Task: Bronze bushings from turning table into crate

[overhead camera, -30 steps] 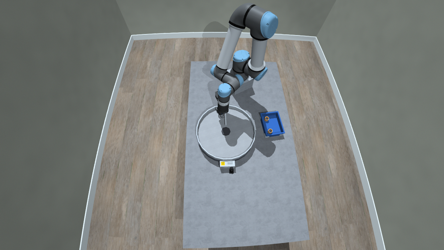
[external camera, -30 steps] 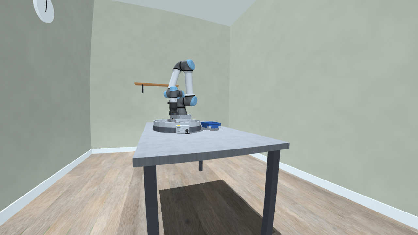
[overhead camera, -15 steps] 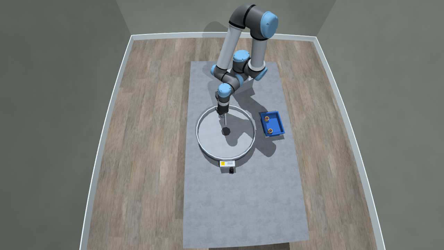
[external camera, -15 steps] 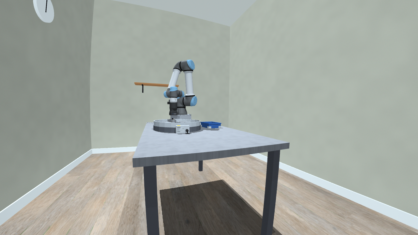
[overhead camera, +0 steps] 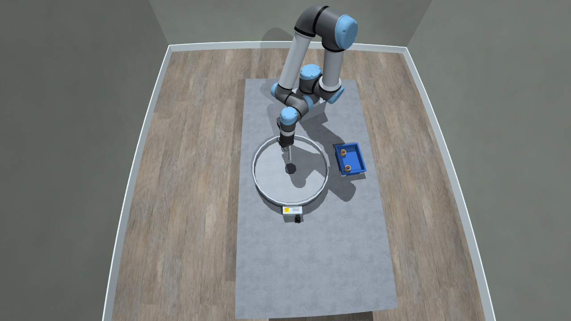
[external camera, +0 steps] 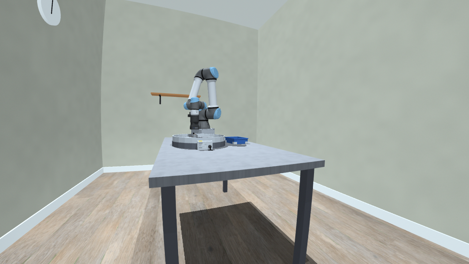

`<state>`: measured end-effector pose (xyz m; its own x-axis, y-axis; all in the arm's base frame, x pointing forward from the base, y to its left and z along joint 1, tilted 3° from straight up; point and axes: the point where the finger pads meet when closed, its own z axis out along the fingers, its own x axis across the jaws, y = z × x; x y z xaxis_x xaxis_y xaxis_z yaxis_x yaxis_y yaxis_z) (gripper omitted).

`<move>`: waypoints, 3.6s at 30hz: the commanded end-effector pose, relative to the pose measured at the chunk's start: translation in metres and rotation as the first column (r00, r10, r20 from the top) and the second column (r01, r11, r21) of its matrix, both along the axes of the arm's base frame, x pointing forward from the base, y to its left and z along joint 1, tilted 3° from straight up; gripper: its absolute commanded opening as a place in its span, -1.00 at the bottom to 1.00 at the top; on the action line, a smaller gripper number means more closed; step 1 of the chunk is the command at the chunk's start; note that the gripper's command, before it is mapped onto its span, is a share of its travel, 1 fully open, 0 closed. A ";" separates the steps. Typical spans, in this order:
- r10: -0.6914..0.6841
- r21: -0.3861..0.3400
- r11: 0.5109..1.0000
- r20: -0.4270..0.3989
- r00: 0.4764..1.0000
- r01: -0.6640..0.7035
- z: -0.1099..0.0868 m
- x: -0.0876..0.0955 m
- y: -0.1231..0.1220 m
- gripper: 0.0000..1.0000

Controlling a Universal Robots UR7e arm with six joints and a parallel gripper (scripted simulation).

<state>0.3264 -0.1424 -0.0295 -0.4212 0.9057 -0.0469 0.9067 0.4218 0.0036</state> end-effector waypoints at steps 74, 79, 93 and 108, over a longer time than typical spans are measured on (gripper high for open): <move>0.000 0.000 1.000 0.001 1.000 0.000 0.023 0.001 -0.002 -1.00; 0.000 0.000 1.000 0.001 1.000 0.000 0.024 0.001 -0.002 -1.00; 0.000 0.000 1.000 0.001 1.000 0.000 0.030 0.001 -0.002 -1.00; 0.000 0.000 1.000 0.001 1.000 0.000 0.038 0.001 -0.001 -1.00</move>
<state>0.3269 -0.1437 0.0082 -0.4215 0.9056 -0.0466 0.9065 0.4221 0.0042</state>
